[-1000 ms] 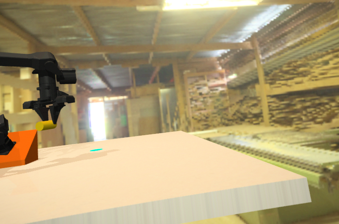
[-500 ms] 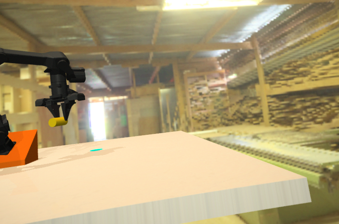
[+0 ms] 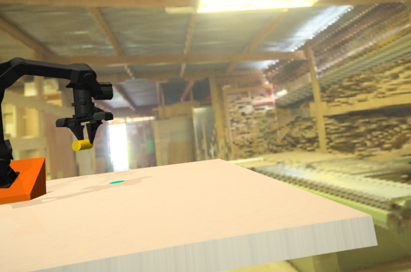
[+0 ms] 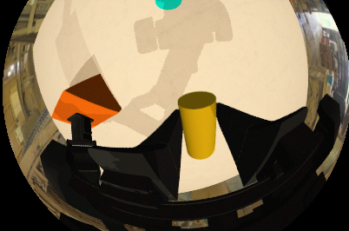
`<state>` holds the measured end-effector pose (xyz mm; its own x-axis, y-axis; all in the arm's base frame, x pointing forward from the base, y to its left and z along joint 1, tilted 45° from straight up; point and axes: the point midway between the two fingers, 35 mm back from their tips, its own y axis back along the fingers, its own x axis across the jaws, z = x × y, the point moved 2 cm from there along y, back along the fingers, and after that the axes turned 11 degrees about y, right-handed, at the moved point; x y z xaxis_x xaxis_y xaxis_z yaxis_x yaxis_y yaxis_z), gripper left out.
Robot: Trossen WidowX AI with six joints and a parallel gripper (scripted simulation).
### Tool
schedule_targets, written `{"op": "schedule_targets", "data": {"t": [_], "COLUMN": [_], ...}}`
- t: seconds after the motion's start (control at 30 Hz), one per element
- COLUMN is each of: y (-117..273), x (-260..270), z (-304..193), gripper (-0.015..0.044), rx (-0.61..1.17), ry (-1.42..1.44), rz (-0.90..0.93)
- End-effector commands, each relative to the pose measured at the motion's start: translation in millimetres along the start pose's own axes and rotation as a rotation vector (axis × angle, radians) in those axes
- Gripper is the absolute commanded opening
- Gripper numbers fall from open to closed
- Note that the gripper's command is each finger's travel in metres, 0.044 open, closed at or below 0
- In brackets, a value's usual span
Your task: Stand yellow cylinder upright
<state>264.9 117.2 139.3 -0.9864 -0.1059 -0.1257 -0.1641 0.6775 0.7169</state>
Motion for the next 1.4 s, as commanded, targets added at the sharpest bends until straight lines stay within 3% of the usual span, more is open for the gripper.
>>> {"op": "schedule_targets", "data": {"t": [0.0, 1.37], "y": [1, -6], "x": [-6, -32], "z": [14, 133], "gripper": [0.0105, 0.0105], "rx": [-0.004, 0.003], "ry": [-0.009, -0.056], "rz": [0.001, 0.018]}}
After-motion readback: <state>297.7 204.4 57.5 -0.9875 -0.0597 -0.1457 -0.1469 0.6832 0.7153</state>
